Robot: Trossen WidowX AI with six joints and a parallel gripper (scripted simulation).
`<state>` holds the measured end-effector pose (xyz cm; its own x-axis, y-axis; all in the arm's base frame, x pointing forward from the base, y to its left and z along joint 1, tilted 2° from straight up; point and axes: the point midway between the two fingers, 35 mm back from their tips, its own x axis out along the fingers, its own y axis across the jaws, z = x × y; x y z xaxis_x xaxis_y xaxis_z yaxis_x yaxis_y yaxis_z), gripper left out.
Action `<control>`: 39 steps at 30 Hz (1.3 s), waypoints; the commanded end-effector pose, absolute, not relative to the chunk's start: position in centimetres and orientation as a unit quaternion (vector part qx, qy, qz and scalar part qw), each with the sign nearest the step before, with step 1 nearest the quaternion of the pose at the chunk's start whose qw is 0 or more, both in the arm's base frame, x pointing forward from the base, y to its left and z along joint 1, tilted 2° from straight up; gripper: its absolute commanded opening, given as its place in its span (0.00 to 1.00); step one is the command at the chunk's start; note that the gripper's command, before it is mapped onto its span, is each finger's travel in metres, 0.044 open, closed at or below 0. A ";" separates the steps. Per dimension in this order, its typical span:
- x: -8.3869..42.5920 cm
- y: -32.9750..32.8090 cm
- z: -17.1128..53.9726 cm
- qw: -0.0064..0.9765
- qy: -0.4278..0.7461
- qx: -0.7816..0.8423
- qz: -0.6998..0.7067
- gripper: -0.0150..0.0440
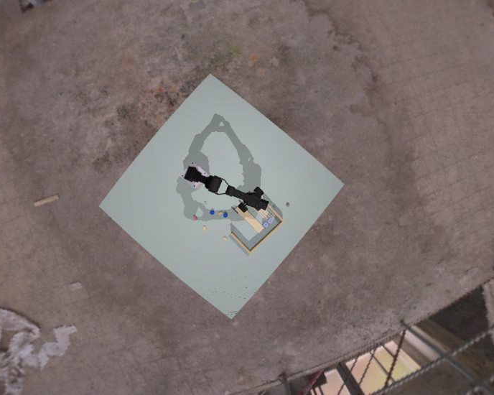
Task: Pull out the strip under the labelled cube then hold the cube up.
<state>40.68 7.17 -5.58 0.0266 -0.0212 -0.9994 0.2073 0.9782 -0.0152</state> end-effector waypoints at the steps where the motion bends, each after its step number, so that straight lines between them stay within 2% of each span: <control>1: 40.7 7.2 -5.7 0.714 0.692 0.067 -0.078 0.25; 21: 40.8 7.2 -5.9 0.714 0.692 0.067 -0.078 0.25; 39: 38.2 7.8 -6.1 0.713 0.693 0.067 -0.078 0.25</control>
<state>39.10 7.60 -5.69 0.0412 -0.0181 -0.9990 0.2011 0.9795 -0.0094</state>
